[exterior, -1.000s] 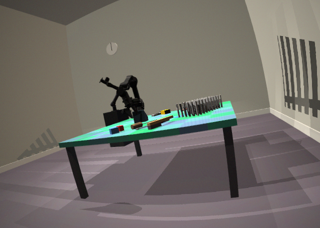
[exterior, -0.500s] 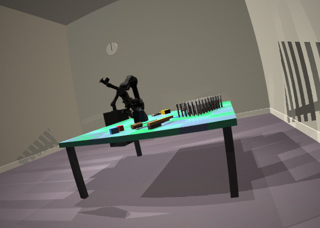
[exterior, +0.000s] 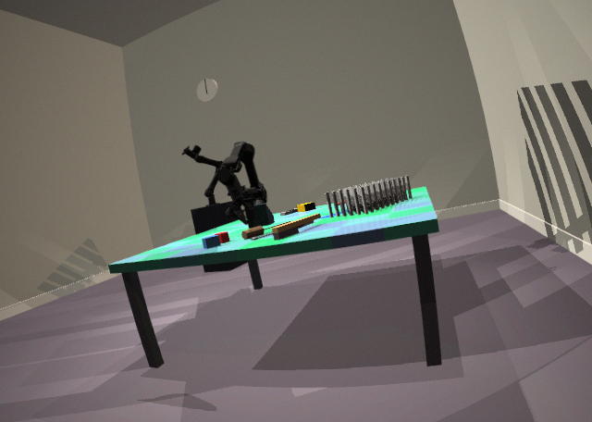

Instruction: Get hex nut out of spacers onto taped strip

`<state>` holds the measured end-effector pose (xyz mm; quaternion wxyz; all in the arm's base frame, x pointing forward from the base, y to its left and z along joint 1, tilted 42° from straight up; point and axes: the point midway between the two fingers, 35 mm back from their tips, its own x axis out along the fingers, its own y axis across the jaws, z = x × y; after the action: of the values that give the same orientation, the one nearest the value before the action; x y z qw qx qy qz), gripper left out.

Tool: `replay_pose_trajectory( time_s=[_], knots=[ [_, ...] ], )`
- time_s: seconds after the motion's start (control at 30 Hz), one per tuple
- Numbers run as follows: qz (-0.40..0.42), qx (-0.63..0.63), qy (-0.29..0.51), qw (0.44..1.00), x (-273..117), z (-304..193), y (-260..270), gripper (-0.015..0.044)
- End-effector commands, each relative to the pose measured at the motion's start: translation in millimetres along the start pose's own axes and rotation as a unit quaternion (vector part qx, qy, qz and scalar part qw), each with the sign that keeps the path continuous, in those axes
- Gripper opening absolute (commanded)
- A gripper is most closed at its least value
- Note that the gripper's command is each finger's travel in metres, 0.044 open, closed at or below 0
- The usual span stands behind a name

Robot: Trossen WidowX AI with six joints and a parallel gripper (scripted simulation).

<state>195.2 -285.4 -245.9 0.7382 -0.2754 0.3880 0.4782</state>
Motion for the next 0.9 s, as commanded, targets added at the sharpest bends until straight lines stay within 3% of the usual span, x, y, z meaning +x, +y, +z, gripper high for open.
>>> replay_pose_trajectory(
  time_s=[0.0, 0.87],
  knots=[
    [0.002, 0.005, -0.006, 1.0, 10, 2, 6, 0.028],
    [0.002, 0.005, -0.006, 1.0, 43, 4, 23, 0.0273]
  ],
)
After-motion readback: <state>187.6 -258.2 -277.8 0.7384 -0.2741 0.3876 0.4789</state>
